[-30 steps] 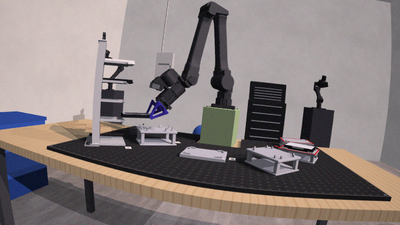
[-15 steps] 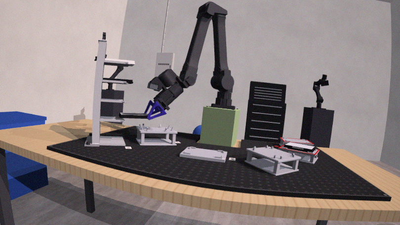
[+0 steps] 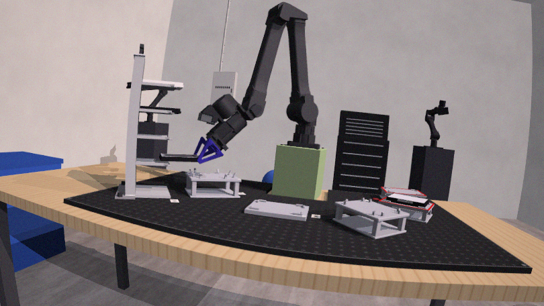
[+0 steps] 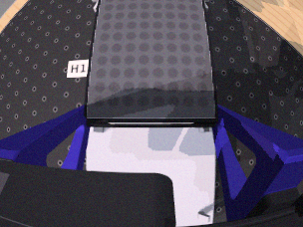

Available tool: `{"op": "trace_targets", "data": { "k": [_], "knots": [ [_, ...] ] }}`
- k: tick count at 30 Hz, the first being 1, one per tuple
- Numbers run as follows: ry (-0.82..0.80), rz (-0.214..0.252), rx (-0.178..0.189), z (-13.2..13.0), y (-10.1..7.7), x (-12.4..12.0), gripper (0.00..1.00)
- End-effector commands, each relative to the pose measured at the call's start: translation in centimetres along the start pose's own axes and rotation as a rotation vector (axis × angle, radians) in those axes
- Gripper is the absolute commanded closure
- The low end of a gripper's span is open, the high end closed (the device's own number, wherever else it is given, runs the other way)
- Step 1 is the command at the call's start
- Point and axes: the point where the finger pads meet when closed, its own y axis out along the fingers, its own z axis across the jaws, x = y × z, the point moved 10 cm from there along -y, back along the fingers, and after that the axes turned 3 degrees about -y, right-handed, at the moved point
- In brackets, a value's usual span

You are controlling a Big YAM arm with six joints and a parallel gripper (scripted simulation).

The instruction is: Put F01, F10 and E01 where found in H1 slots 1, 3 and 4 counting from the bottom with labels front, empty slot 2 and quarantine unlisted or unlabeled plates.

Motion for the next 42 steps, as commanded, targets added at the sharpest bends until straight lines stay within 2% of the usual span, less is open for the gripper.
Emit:
{"op": "trace_targets", "data": {
  "k": [1, 2, 5, 18, 19, 22, 28, 35, 36, 39, 40, 42],
  "knots": [
    [-0.005, -0.023, -0.005, -0.3, 0.8, 1.3, 0.14],
    [-0.006, -0.039, -0.003, -0.3, 0.6, 1.9, 0.14],
    [-0.006, -0.021, -0.004, -0.3, 1.1, 1.4, 0.14],
    [-0.005, -0.024, -0.005, -0.4, 1.7, 1.9, 0.14],
    [-0.006, -0.041, -0.003, -0.3, 1.5, 2.4, 0.14],
    [-0.006, -0.021, -0.004, -0.4, 1.9, 2.0, 0.14],
    [-0.005, -0.031, -0.004, -0.4, 2.2, 2.4, 0.14],
    [-0.005, -0.022, -0.005, -0.4, 2.6, 2.4, 0.14],
    [-0.006, -0.047, -0.003, -0.3, 2.3, 3.1, 0.14],
    [-0.006, -0.021, -0.004, -0.4, 2.8, 2.5, 0.14],
    [-0.005, -0.024, -0.004, -0.4, 2.8, 2.6, 0.14],
    [0.0, -0.037, 0.0, -0.1, 2.3, 2.6, 0.14]
  ]
}}
